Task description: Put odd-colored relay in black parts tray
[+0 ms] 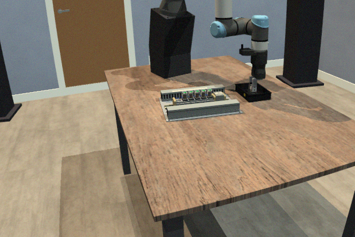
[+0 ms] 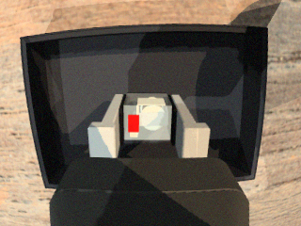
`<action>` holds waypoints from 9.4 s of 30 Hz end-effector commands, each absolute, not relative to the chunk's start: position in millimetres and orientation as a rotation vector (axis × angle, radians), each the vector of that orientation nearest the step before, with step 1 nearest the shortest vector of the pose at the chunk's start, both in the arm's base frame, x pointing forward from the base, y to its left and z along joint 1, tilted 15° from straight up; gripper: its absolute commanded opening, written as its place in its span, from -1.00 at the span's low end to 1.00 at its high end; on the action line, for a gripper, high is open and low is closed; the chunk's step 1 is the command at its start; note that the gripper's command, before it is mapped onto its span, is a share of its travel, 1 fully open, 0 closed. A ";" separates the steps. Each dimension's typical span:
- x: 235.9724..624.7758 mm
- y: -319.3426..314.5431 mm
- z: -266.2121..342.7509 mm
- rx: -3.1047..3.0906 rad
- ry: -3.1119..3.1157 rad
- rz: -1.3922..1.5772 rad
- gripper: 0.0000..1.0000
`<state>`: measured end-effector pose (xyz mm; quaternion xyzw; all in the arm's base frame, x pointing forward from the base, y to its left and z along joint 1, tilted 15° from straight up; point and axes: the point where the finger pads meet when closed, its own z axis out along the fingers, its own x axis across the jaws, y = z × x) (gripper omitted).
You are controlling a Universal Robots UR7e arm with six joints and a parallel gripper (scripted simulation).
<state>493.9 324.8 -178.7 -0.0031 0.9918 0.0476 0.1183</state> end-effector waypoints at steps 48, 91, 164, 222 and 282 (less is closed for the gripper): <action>495.0 325.3 -180.4 -0.009 2.900 0.140 0.97; 495.0 325.3 -180.4 -0.009 2.900 0.140 0.97; 492.7 324.4 -170.8 -0.009 2.900 0.140 0.97; 487.5 322.3 -149.6 -0.009 2.900 0.140 0.97; 468.2 314.4 -70.4 -0.009 2.900 0.140 0.97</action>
